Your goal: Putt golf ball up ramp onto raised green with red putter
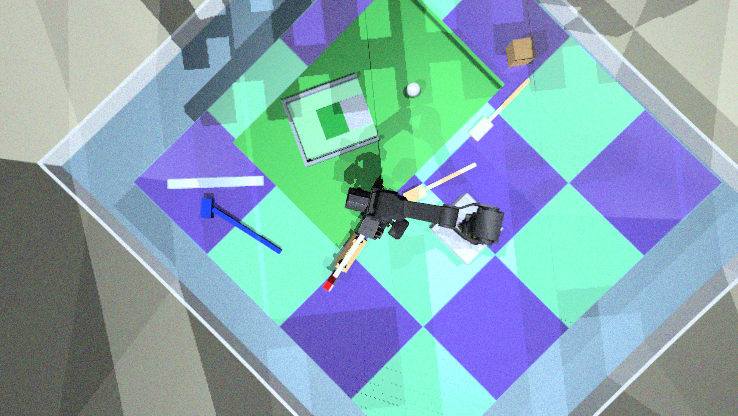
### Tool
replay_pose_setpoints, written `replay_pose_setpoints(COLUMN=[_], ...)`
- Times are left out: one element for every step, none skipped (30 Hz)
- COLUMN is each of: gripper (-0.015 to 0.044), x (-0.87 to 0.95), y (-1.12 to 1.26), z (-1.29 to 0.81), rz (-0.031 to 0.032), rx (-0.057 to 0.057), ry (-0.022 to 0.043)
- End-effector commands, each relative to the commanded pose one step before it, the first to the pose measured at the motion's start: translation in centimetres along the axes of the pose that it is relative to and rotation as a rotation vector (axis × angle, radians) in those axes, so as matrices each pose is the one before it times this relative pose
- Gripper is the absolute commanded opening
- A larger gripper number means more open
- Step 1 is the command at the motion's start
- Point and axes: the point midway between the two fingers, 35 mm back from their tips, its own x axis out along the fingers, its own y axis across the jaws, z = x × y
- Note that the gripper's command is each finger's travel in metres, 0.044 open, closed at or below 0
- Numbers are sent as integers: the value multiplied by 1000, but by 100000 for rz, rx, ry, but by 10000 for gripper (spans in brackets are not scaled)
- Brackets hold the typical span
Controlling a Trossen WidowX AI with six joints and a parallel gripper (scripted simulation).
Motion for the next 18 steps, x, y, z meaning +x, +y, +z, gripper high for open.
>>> replay_pose_setpoints(gripper=[0,0,0,0,0,0,0,0,0,0,0,0,0,0,0,0,0,0], x=[-1183,-516,-576,-601,-611,-617,-623,-628,-633,-638,-642,-645,-648,-524,-318,-106,0,691], y=[-356,-71,-65,-53,-38,-23,-7,8,24,39,55,71,87,82,55,19,0,-104], z=[499,167,180,182,178,173,168,163,158,152,146,140,134,103,61,20,0,-370], rz=[-788,-2,-1,0,2,3,5,6,8,9,11,12,14,12,8,3,0,24], rx=[-244,0,0,1,1,1,2,2,2,3,3,3,4,3,2,1,0,115], ry=[-536,-3,-3,-3,-2,-1,-1,0,0,1,2,2,3,3,2,1,0,844])
